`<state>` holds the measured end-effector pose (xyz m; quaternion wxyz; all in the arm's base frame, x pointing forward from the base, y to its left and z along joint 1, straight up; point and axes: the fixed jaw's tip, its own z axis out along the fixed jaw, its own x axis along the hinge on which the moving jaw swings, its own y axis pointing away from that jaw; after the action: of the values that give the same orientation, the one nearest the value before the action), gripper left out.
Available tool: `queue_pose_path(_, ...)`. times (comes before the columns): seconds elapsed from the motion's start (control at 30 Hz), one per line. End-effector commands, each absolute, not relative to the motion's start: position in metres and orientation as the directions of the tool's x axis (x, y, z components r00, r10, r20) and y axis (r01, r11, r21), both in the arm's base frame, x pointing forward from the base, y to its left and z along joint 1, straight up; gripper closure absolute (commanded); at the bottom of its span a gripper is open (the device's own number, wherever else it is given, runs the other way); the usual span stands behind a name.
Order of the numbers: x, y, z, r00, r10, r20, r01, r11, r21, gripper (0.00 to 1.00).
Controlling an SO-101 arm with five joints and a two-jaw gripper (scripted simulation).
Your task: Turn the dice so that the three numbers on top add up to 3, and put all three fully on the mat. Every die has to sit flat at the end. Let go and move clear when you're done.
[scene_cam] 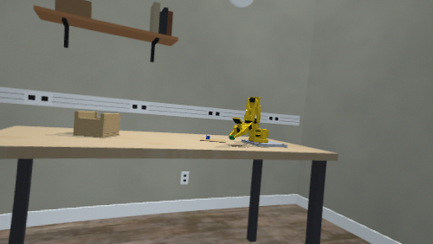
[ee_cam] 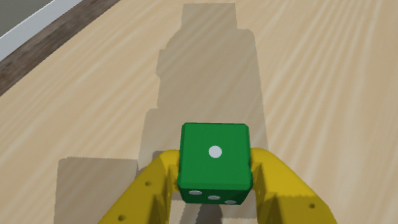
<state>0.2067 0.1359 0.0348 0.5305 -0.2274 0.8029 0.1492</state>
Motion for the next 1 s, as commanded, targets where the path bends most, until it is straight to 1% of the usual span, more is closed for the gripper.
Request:
queue_pose_path(0.0,0.2054,0.1371,0.0323,-0.325,-0.215,-0.921,-0.532,0.846,-0.01,1.0)
queue_pose_path(0.97,0.2053,0.137,0.0239,-0.325,-0.215,-0.921,-0.532,0.847,-0.01,1.0)
